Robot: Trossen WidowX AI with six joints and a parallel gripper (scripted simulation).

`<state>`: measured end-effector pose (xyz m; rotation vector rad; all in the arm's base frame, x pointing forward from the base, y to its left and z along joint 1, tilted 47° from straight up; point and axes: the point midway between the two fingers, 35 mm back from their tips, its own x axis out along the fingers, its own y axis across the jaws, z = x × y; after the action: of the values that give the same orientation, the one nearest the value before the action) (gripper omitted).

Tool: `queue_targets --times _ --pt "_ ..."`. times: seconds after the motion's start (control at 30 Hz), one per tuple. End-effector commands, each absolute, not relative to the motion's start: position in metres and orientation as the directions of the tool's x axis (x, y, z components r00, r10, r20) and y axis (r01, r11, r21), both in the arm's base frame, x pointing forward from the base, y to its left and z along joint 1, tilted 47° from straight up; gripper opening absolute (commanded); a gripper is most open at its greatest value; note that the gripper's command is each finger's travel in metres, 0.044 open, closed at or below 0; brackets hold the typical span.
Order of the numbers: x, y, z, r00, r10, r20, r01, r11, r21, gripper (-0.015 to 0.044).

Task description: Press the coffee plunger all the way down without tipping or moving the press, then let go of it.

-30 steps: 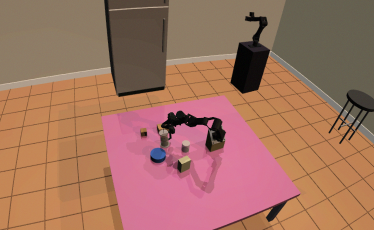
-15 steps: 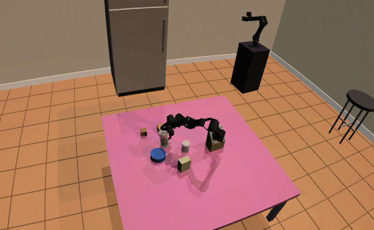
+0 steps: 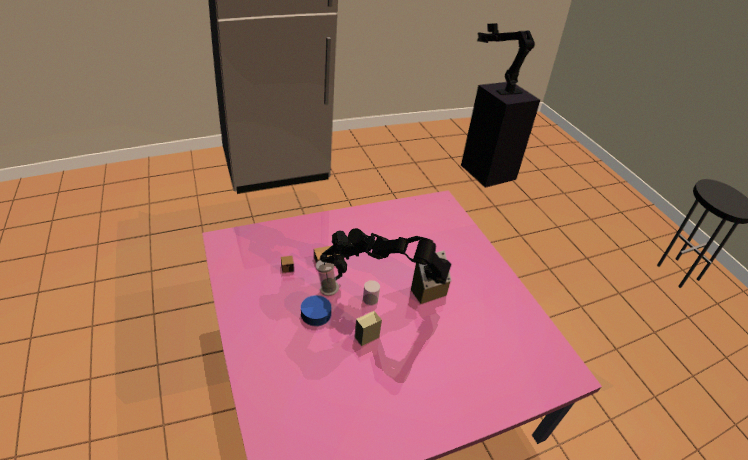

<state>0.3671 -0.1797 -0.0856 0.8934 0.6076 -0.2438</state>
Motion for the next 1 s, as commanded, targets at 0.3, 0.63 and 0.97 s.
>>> queue_targets --times 0.3,0.63,0.97 --pt "0.3691 -0.1735 -0.0929 0.796 0.073 -0.601 0.444 0.605 0.661 0.0124" --pt "0.3709 -0.1746 -0.0935 0.796 0.073 -0.601 0.444 0.605 0.662 0.0124" --pt "0.3730 -0.1756 -0.0942 0.796 0.073 -0.601 0.444 0.605 0.662 0.0124"
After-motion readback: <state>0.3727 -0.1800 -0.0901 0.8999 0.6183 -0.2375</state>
